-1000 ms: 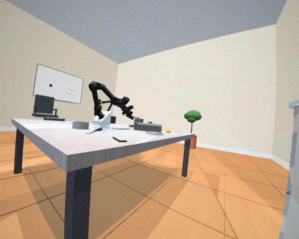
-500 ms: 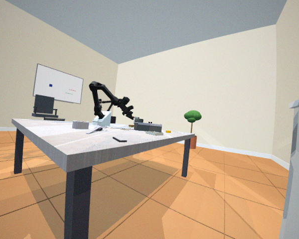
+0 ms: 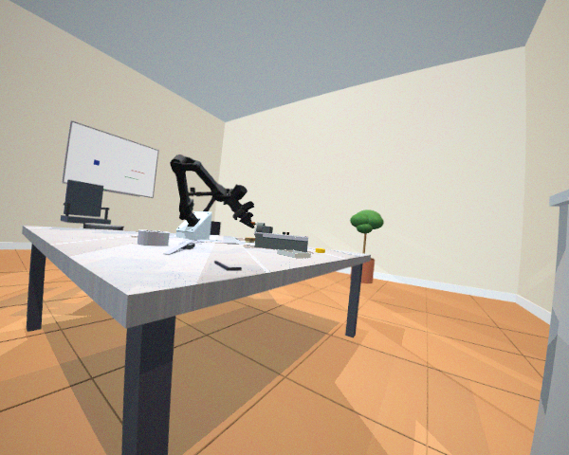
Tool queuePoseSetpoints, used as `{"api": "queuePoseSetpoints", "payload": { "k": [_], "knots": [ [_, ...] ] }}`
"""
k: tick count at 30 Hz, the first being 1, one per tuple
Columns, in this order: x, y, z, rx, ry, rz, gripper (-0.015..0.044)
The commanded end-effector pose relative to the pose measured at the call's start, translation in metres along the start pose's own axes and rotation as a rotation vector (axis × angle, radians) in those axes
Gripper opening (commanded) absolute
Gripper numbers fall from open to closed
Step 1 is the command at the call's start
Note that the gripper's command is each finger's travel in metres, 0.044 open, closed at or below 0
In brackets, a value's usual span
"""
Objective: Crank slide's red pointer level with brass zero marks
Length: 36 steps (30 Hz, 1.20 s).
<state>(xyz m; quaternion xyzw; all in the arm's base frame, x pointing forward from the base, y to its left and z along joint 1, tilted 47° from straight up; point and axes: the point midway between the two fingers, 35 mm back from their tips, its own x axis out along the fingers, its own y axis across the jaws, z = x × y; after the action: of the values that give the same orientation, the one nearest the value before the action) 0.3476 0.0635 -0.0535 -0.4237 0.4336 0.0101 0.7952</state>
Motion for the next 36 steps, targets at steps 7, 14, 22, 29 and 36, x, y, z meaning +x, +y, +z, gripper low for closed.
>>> {"api": "queuePoseSetpoints", "payload": {
  "k": [7, 14, 22, 29, 36],
  "knots": [
    [0.0039, 0.0100, -0.0040, -0.008, 0.003, 0.020, 0.0000],
    [0.0055, 0.0119, -0.0055, -0.008, 0.003, 0.020, 0.0000],
    [0.0075, 0.0137, -0.0074, -0.008, 0.003, 0.020, 0.0000],
    [0.0094, 0.0152, -0.0092, -0.008, 0.003, 0.020, 0.0000],
    [0.0115, 0.0164, -0.0113, -0.008, 0.003, 0.020, 0.0000]
  ]
}}
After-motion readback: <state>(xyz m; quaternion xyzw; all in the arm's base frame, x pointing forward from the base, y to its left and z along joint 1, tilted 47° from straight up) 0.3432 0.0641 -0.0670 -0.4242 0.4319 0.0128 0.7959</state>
